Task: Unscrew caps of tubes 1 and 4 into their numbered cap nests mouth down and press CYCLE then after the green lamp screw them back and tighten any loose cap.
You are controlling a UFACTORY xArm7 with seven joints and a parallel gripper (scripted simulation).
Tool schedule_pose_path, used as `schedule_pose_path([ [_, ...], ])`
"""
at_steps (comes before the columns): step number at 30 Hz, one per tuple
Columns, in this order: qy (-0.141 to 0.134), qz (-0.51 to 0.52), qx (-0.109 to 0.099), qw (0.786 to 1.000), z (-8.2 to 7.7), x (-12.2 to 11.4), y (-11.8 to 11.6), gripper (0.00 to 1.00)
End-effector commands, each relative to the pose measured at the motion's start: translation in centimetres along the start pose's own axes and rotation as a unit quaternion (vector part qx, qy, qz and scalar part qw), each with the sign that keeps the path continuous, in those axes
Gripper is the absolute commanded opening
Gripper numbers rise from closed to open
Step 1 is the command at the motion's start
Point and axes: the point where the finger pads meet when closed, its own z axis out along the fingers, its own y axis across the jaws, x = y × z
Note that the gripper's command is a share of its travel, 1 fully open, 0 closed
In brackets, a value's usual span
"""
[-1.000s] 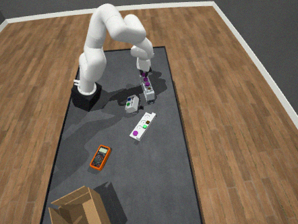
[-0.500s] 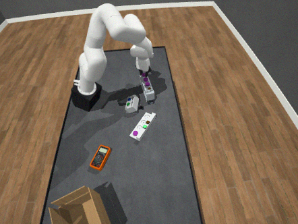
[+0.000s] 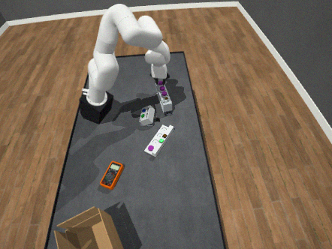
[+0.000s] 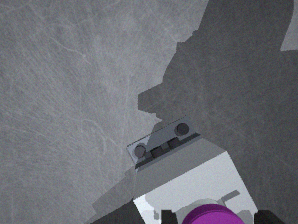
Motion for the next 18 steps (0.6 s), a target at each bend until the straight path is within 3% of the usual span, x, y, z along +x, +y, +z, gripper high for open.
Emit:
schedule_pose_path([
  [1,0.003,-0.111,0.007,0.994,-0.17,0.22,0.11,0.46],
  [9,0.004,-0.268,0.006,0.963,-0.17,0.22,0.11,0.46],
  [18,0.004,-0.296,0.006,0.955,-0.17,0.22,0.11,0.46],
])
